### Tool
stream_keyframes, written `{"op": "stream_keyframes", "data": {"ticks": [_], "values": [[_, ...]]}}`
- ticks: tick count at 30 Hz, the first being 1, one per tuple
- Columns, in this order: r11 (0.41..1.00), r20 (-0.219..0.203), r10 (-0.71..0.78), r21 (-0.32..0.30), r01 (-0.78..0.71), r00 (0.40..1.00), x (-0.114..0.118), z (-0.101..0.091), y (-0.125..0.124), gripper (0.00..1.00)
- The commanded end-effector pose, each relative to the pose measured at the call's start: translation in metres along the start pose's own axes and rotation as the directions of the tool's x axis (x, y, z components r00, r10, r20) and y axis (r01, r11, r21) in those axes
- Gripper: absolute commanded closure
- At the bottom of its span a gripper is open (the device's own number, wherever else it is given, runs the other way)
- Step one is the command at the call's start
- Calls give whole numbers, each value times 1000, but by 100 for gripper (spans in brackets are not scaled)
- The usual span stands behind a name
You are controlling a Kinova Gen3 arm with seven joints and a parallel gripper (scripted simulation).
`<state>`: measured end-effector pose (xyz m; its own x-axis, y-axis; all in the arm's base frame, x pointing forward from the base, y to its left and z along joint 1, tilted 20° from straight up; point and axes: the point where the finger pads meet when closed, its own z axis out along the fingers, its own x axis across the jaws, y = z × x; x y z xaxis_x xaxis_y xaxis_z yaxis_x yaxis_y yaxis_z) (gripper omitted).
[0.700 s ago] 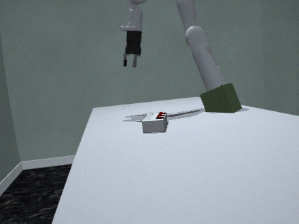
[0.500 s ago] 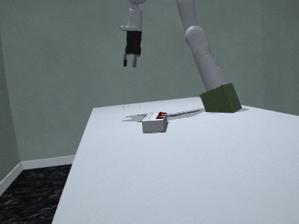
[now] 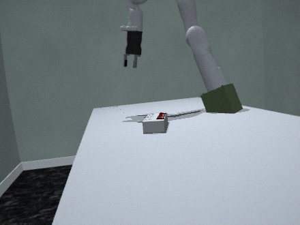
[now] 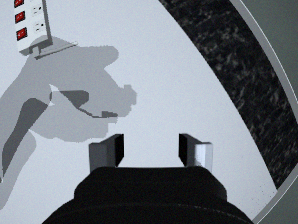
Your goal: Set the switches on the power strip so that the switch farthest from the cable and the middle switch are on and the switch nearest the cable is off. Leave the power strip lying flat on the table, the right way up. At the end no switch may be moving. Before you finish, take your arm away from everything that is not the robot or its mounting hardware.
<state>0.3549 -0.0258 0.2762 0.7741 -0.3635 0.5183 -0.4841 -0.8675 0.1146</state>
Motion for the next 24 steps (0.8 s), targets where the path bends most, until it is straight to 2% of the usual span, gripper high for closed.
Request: {"op": "stream_keyframes", "data": {"ticks": [1,13,24], "values": [[1000,-1,1,1,-1,1000,0,0,0,0],[1000,2,14,2,-14,1000,0,1,-4,0],[998,16,66,6,-66,998,-4,7,-17,0]]}}
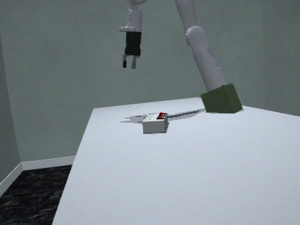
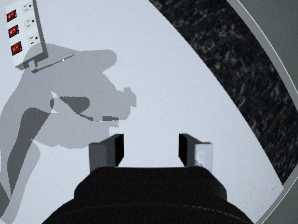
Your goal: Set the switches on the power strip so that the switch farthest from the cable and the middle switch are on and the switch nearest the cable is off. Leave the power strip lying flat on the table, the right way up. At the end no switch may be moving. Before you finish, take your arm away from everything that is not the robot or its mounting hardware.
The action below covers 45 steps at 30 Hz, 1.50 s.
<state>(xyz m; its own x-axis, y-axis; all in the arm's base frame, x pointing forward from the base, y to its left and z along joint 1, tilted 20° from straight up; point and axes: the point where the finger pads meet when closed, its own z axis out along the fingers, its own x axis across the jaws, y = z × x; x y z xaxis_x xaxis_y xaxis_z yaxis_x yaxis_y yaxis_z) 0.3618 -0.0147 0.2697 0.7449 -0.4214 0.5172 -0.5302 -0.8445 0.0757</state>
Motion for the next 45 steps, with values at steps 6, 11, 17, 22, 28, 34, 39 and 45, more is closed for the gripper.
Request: {"op": "stream_keyframes", "data": {"ticks": [6,11,17,22,28,34,39,45], "values": [[1000,15,31,1,-31,999,-5,6,-11,0],[997,26,77,3,-77,997,-10,11,-23,0],[990,43,144,2,-144,989,-18,19,-40,0],[981,55,194,0,-194,979,-25,24,-53,0],[965,70,262,-6,-263,962,-37,31,-70,0],[957,76,291,-9,-291,954,-42,35,-78,0],[957,76,291,-9,-291,954,-42,35,-78,0],[952,79,305,-11,-305,949,-45,36,-81,0]]}}
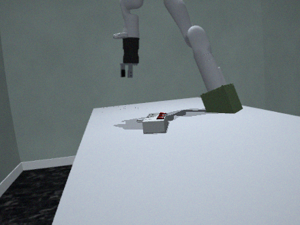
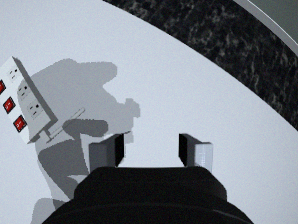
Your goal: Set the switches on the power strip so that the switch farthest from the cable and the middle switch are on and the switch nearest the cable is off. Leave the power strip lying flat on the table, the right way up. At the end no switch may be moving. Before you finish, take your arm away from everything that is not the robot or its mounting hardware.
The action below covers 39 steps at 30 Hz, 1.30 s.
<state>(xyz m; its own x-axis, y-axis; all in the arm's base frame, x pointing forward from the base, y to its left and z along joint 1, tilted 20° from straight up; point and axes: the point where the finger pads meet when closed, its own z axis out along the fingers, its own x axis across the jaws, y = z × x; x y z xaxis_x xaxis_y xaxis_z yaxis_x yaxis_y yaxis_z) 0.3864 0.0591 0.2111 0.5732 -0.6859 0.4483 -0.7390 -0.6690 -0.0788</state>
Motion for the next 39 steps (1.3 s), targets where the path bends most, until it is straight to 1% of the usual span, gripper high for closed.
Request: {"op": "stream_keyframes", "data": {"ticks": [1,3,4,20,21,30,31,37,39], "values": [[1000,3,-4,0,4,1000,-2,1,-1,0],[1000,3,-4,0,4,1000,-2,1,-1,0],[1000,6,11,-1,-11,1000,-6,2,-4,0],[1000,9,27,-2,-27,1000,-10,4,-6,0],[999,12,42,-3,-42,999,-14,6,-9,0],[999,12,42,-3,-42,999,-14,6,-9,0],[998,15,58,-4,-58,998,-18,8,-12,0],[998,15,58,-4,-58,998,-18,8,-12,0],[997,18,74,-5,-74,997,-22,10,-14,0]]}}
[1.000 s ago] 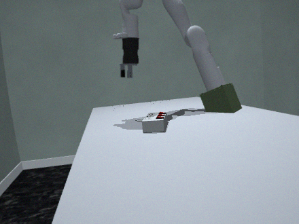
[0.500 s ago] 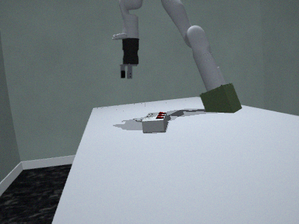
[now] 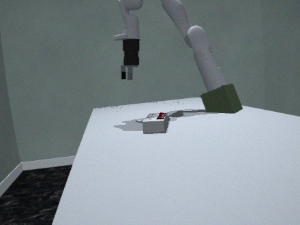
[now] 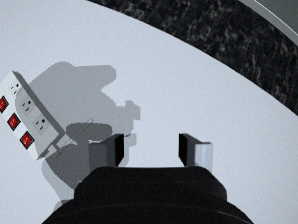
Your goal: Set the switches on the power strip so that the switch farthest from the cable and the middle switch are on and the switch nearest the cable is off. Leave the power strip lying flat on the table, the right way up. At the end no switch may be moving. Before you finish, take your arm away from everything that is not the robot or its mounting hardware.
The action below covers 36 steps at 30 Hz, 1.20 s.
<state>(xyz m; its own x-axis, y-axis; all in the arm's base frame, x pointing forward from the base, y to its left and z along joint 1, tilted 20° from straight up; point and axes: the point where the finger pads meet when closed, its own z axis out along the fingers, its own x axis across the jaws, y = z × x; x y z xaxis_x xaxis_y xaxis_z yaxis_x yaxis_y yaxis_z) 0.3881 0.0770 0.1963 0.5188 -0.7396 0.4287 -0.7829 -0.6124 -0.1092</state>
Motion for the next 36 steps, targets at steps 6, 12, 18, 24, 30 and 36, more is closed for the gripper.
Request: {"op": "stream_keyframes", "data": {"ticks": [6,12,18,24,30,36], "values": [[1000,4,-3,-1,3,1000,-4,1,-2,0],[1000,7,13,-2,-13,1000,-9,3,-4,0],[1000,10,29,-3,-29,1000,-13,5,-6,0],[1000,10,29,-3,-29,1000,-13,5,-6,0],[999,13,45,-4,-45,999,-18,7,-8,0],[998,15,62,-6,-61,998,-23,9,-10,0]]}}
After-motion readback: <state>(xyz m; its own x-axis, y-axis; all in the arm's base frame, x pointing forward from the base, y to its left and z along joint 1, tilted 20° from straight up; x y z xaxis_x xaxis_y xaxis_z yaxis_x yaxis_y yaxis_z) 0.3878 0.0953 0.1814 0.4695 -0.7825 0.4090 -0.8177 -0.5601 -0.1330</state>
